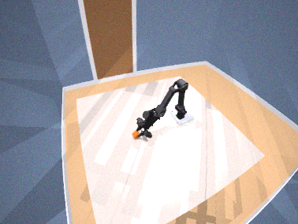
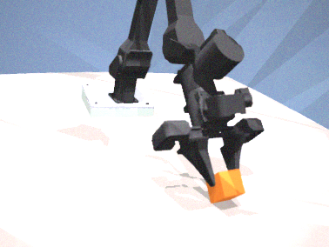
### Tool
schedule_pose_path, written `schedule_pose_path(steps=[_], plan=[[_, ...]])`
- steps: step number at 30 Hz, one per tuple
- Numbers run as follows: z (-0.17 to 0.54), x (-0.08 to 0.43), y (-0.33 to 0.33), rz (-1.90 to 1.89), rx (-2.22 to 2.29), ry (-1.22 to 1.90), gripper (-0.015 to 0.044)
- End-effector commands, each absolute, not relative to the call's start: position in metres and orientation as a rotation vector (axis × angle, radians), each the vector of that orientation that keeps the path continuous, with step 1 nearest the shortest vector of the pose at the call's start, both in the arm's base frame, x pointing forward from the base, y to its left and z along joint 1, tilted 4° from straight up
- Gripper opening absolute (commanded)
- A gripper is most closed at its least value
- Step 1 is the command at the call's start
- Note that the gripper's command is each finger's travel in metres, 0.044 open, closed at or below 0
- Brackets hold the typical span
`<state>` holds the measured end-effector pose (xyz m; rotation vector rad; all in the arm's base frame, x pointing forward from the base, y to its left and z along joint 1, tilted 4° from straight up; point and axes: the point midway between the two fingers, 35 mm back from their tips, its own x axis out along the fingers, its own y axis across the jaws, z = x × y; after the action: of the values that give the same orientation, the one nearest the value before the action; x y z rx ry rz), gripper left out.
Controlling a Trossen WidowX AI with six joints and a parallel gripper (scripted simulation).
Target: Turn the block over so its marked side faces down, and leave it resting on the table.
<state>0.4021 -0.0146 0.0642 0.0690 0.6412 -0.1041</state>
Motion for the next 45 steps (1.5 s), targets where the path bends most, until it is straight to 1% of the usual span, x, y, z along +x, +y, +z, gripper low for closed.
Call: schedule_pose_path(steps=[1, 12, 32, 45], plan=[[0.057, 0.398, -0.015, -0.108, 0.060, 0.586, 0.0000], [0.057, 0.386, -0.014, -0.113, 0.056, 0.425, 0.0000], [0.060, 0.385, -0.014, -0.114, 0.055, 0.400, 0.0000], [0.060, 0.385, -0.014, -0.114, 0.055, 0.400, 0.0341]])
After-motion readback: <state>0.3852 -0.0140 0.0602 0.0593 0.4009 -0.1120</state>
